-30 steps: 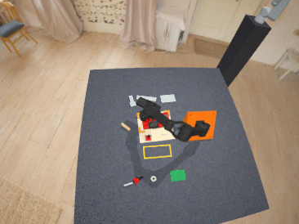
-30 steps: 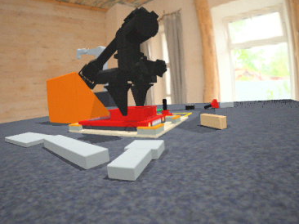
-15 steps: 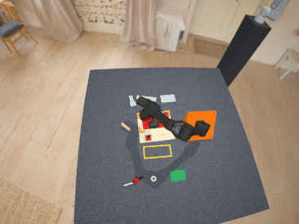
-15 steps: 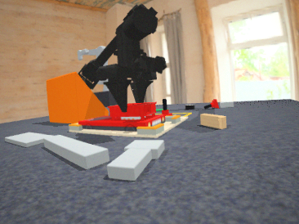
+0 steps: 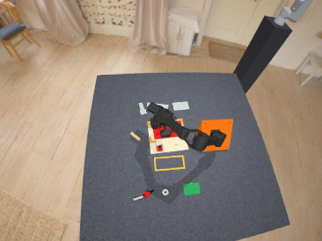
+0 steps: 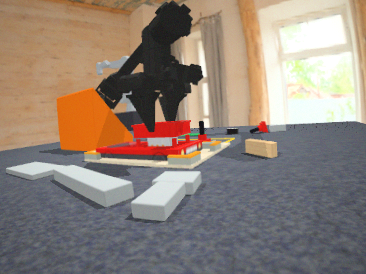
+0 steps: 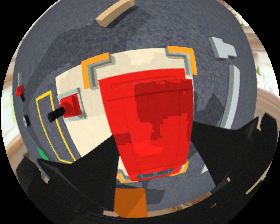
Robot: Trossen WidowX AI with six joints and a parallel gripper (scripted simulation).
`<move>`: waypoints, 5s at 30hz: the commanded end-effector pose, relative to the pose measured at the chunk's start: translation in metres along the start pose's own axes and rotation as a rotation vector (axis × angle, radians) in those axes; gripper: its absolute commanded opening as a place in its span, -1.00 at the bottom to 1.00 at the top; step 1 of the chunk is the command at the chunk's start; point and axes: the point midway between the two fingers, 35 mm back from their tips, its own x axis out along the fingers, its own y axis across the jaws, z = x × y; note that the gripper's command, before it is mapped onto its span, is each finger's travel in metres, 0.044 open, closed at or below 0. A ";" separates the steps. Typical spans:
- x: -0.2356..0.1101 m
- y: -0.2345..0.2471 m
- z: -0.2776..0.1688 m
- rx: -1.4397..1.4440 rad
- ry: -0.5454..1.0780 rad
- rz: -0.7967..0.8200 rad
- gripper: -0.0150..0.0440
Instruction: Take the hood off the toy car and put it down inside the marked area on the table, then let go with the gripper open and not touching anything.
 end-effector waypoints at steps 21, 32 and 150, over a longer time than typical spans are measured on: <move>-0.055 -0.001 0.001 -0.006 -0.004 -0.008 -0.49; -0.052 0.045 0.010 -0.002 -0.009 -0.013 -0.49; 0.012 0.225 -0.012 -0.004 -0.003 0.003 -0.49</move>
